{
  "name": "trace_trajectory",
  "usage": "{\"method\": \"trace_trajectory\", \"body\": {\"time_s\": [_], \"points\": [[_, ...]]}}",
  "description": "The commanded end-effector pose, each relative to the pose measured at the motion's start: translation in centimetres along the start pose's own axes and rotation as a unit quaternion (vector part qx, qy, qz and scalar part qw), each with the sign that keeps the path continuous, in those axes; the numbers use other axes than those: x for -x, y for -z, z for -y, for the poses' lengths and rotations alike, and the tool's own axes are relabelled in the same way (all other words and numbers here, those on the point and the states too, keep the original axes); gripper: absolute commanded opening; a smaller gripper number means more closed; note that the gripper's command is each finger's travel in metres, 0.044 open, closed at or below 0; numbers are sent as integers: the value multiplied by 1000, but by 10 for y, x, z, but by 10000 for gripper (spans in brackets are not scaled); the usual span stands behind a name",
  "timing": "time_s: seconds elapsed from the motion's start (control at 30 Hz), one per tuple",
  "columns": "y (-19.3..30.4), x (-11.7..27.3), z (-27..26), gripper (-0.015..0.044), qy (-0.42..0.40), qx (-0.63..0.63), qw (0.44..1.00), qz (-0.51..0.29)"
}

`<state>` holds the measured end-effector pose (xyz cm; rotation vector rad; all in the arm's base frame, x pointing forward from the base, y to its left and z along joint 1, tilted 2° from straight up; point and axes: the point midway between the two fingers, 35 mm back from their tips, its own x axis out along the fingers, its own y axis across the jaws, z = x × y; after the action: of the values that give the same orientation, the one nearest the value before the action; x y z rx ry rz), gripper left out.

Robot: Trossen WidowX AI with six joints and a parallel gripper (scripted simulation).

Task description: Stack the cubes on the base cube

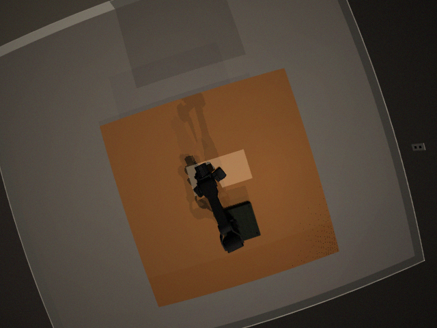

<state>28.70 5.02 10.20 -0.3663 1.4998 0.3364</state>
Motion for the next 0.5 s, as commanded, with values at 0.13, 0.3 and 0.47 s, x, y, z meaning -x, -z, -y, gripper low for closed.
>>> {"method": "trace_trajectory", "body": {"time_s": [0.13,0.3,0.47], "points": [[6,11,26,265,1,174,985,2],[12,17,41,265,2,279,960,2],[19,23,56,265,3,381,925,1]]}}
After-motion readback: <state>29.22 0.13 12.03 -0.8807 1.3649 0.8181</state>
